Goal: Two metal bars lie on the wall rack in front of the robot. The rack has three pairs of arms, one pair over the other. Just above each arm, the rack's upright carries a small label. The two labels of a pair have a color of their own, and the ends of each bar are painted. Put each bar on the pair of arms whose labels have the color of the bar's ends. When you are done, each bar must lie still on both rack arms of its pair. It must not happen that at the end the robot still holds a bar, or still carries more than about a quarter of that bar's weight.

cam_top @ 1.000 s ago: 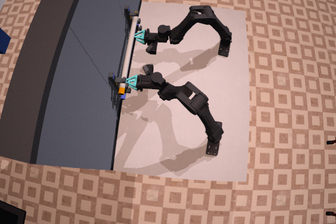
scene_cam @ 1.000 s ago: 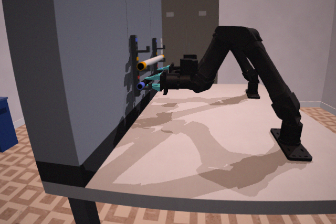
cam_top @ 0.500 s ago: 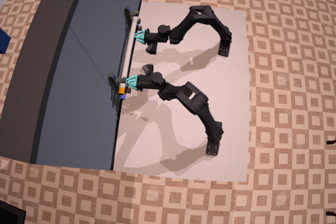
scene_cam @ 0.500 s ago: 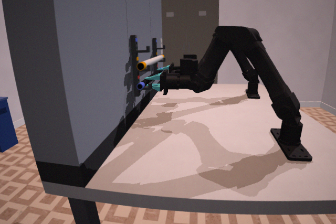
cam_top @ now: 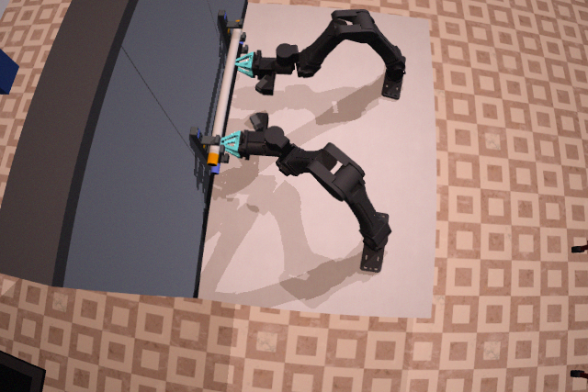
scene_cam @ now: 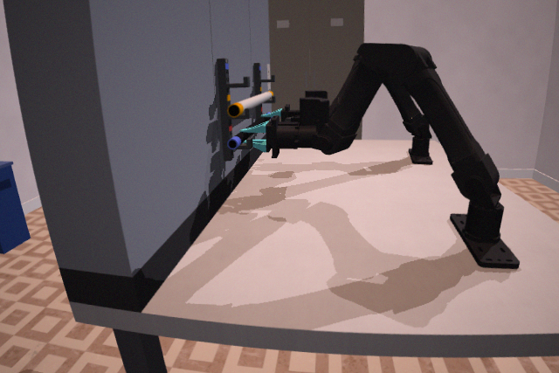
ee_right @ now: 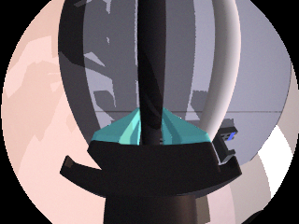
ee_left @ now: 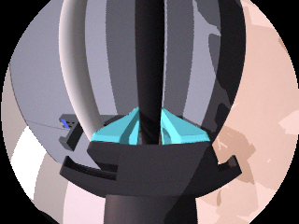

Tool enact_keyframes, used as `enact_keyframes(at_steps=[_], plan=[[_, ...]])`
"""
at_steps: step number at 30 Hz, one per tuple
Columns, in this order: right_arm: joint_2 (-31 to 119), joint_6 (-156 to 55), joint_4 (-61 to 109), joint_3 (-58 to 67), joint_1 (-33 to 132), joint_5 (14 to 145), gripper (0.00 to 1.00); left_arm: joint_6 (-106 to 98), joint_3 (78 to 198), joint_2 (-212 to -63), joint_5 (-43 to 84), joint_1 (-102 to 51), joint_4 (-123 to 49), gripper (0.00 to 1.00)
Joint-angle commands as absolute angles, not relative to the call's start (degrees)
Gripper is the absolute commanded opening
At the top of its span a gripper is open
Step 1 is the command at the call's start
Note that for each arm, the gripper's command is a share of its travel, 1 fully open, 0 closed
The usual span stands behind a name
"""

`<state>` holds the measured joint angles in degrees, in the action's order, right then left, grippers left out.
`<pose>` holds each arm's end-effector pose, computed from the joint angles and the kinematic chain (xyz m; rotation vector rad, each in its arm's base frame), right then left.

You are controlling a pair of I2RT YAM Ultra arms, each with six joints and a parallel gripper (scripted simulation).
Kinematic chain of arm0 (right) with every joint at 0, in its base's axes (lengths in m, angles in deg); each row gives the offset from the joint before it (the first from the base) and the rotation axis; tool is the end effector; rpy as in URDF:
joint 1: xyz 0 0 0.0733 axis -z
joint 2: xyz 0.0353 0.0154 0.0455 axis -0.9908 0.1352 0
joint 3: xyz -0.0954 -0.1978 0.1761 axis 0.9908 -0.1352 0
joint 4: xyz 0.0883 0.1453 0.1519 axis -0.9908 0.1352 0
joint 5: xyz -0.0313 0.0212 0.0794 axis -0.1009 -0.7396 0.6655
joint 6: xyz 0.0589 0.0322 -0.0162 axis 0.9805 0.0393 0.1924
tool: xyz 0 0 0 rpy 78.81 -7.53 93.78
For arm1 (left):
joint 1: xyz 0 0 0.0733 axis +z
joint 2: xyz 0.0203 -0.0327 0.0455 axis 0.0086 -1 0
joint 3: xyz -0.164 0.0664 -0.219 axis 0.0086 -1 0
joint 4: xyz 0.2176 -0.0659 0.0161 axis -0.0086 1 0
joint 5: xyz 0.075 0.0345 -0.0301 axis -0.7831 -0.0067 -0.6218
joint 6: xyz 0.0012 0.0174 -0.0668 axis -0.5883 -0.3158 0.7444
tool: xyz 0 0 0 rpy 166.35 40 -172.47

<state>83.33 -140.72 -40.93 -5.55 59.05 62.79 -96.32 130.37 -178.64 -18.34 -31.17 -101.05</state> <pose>0.4186 0.1673 0.1943 -1.2918 1.0615 -1.0738 0.4045 -0.2001 0.1926 1.1467 1.2702 1.2907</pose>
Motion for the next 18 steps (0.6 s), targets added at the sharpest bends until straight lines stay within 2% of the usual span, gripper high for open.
enact_keyframes(at_steps=[1, 18], plan=[[82.17, -140.54, -38.34, -4.96, 59.33, 63.11, 0.0, -95.89, 130.52, -177.51, -18.32, -30.94, -99.04, 0.0], [80.25, -140.55, -35.93, -4.42, 59.32, 63.1, 0.0, -95.93, 130.98, -175.55, -18.31, -30.95, -96.73, 0.0]])
